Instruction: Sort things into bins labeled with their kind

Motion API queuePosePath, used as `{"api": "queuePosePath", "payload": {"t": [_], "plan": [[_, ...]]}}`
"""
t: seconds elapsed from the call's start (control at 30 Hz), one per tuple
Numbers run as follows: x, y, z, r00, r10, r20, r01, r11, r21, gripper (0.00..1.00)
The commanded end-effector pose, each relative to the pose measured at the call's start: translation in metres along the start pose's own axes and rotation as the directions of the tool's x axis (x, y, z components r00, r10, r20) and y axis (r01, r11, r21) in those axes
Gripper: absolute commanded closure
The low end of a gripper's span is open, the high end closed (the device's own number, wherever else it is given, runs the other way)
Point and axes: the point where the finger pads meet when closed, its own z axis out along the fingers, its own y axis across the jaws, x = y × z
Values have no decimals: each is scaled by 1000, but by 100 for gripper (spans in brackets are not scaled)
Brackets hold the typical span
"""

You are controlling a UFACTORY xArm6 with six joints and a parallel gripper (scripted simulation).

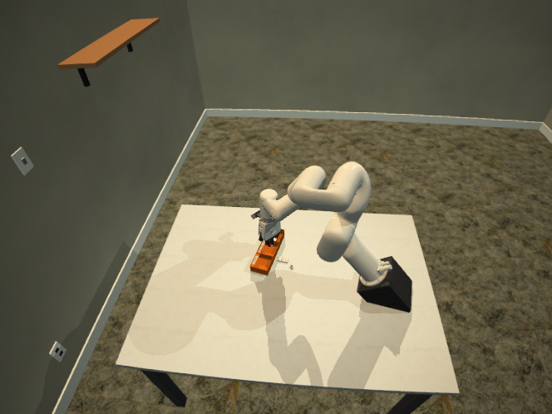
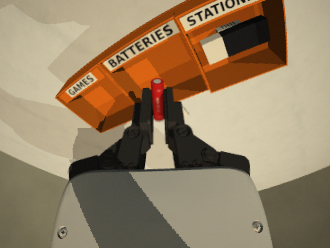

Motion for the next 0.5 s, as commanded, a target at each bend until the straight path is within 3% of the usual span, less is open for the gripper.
{"api": "queuePosePath", "payload": {"t": [0.0,0.2,0.23,0.47], "plan": [[1,-1,-1,988,155,-8,-156,988,-7,100],[1,-1,-1,960,280,-8,-280,960,0,100],[1,-1,-1,930,367,-8,-367,930,4,100],[1,0,-1,842,540,-7,-540,842,8,100]]}}
